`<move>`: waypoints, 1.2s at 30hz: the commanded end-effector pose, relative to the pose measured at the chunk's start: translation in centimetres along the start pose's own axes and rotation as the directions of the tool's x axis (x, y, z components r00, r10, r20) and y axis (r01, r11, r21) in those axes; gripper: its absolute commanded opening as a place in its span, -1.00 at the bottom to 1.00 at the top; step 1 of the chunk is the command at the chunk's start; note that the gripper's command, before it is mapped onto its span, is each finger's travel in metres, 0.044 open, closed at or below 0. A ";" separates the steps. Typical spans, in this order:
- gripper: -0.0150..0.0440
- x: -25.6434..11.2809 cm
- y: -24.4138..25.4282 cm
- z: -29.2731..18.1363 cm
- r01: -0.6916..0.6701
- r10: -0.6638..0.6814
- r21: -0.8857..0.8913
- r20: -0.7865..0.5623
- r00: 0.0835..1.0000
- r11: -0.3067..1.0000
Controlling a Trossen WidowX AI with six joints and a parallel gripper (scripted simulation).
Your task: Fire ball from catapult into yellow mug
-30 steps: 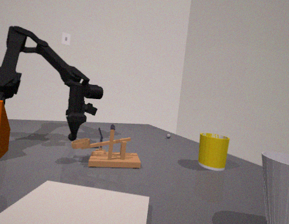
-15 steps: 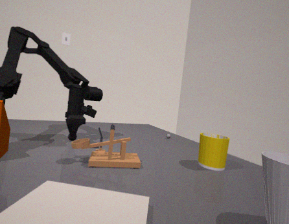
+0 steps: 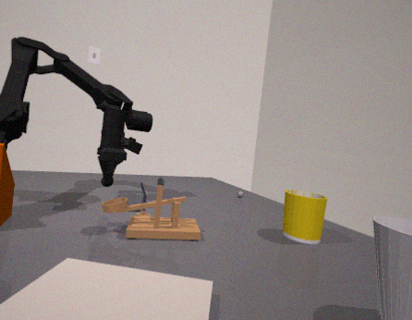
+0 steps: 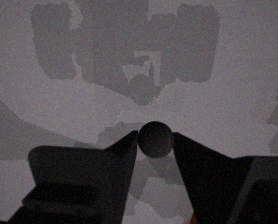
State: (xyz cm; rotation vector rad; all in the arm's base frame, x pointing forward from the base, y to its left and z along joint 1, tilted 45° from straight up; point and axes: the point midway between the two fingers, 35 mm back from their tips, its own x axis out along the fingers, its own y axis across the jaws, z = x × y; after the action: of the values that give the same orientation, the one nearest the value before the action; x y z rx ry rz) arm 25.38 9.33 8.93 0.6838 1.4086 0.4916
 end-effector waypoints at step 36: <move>-0.49 -7.5 -7.1 2.0 0.034 -0.027 0.092 -0.078 0.997 0.995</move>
State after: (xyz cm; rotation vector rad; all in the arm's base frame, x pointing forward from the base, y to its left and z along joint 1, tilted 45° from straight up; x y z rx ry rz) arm 25.69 -0.31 10.57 0.7164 1.4876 0.4427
